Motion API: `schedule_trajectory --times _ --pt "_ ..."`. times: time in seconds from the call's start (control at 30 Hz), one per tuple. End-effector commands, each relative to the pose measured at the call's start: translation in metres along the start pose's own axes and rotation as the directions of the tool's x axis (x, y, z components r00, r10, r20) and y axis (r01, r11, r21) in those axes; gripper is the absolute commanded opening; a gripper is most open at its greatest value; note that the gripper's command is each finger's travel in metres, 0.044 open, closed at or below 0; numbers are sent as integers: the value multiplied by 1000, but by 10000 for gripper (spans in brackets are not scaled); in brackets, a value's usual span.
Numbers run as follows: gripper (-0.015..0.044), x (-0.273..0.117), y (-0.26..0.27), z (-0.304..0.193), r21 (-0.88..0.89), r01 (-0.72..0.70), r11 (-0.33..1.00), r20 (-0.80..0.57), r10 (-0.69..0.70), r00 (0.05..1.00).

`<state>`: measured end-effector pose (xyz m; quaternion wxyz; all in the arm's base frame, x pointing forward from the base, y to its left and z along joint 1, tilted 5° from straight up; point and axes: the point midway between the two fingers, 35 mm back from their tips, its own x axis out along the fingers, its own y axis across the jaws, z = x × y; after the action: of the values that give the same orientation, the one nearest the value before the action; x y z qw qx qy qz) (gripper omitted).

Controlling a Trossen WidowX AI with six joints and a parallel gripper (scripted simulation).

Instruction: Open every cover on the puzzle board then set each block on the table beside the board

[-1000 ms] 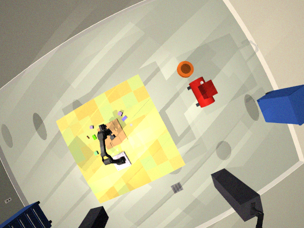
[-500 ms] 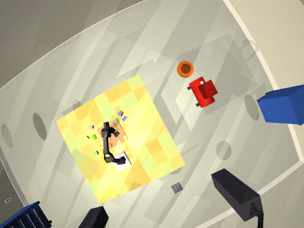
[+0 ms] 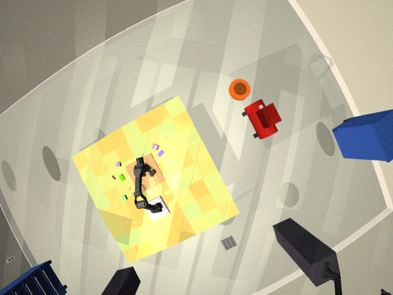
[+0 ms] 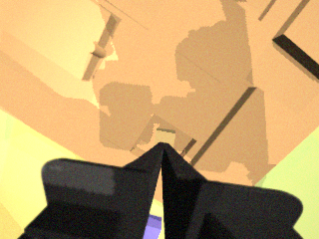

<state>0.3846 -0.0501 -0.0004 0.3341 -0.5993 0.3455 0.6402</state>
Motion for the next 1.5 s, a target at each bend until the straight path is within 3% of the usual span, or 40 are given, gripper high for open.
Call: schedule_trajectory --times 0.0,1.47 --pt "0 3 0 0 -4 3 1000 -6 -3 1000" --pt "0 11 2 -5 -5 3 1000 -7 -3 1000"
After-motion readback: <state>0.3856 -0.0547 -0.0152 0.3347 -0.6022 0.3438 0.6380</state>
